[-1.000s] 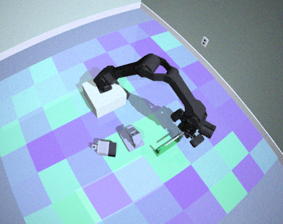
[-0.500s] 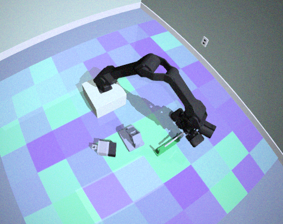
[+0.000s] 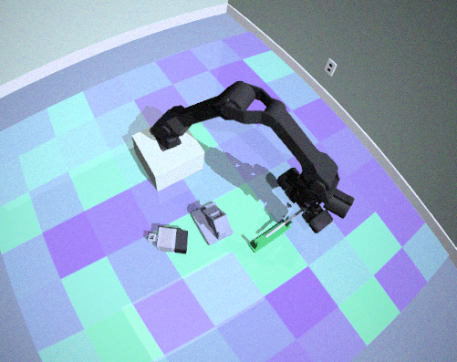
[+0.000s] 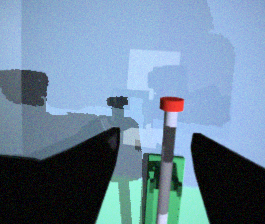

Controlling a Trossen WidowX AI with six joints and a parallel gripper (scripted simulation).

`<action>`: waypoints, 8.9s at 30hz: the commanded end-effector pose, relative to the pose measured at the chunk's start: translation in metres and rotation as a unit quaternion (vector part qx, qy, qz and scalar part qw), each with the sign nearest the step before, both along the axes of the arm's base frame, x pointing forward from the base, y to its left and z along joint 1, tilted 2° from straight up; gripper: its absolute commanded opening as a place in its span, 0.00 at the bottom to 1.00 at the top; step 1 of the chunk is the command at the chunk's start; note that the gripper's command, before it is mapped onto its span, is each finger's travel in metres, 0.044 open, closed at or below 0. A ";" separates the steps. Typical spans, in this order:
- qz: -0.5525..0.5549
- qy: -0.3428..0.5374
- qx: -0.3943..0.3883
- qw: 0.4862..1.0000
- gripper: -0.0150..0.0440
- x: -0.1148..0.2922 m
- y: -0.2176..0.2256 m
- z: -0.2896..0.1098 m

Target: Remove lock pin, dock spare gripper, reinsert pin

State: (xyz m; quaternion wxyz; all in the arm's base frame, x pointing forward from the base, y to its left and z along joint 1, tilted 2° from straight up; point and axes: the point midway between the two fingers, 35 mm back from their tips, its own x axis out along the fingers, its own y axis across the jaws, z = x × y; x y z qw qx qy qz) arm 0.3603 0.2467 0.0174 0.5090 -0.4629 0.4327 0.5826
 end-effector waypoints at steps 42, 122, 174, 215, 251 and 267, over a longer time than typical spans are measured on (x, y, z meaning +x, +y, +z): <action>0.003 -0.049 -0.037 0.998 0.56 0.011 -0.062 0.017; 0.002 -0.032 -0.044 0.999 0.25 0.006 -0.065 -0.017; 0.006 -0.031 -0.048 0.998 0.25 0.022 -0.121 -0.038; 0.006 -0.032 -0.048 0.998 0.25 0.022 -0.121 -0.042; 0.003 -0.026 -0.050 0.998 1.00 0.017 -0.122 -0.016; 0.005 -0.014 -0.053 0.998 1.00 0.011 -0.123 0.023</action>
